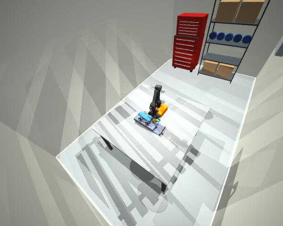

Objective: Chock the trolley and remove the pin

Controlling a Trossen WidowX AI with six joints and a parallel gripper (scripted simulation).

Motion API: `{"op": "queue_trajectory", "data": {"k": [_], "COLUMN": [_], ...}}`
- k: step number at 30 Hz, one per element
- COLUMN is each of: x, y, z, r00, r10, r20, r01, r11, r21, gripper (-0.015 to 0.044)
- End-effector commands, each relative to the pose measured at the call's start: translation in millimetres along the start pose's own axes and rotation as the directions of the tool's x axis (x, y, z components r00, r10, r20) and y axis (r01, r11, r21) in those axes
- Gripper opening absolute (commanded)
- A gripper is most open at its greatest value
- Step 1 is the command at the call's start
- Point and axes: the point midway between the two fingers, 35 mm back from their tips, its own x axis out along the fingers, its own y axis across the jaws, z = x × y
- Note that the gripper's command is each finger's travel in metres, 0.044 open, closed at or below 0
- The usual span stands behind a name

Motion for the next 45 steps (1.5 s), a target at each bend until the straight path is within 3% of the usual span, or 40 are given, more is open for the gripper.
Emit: {"op": "queue_trajectory", "data": {"k": [1,10,16,27,31,45], "x": [2.6,5.2,2.9,-19.0,-28.8,-70.9], "y": [1.9,4.7,3.7,1.2,0.2,-6.6], "z": [1.5,2.2,0.3,3.5,4.6,5.1], "r00": [1.0,1.0,1.0,1.0,1.0,1.0], "r10": [-0.002,-0.002,0.0,-0.002,-0.002,-0.002], "r20": [0.006,0.006,-0.001,0.005,0.006,0.006], "r01": [0.002,0.002,0.0,0.002,0.002,0.002], "r11": [1.0,1.0,1.0,1.0,1.0,1.0], "r21": [-0.002,-0.002,0.0,-0.002,-0.002,-0.002], "gripper": [0.019,0.019,0.034,0.034,0.044,0.044]}}
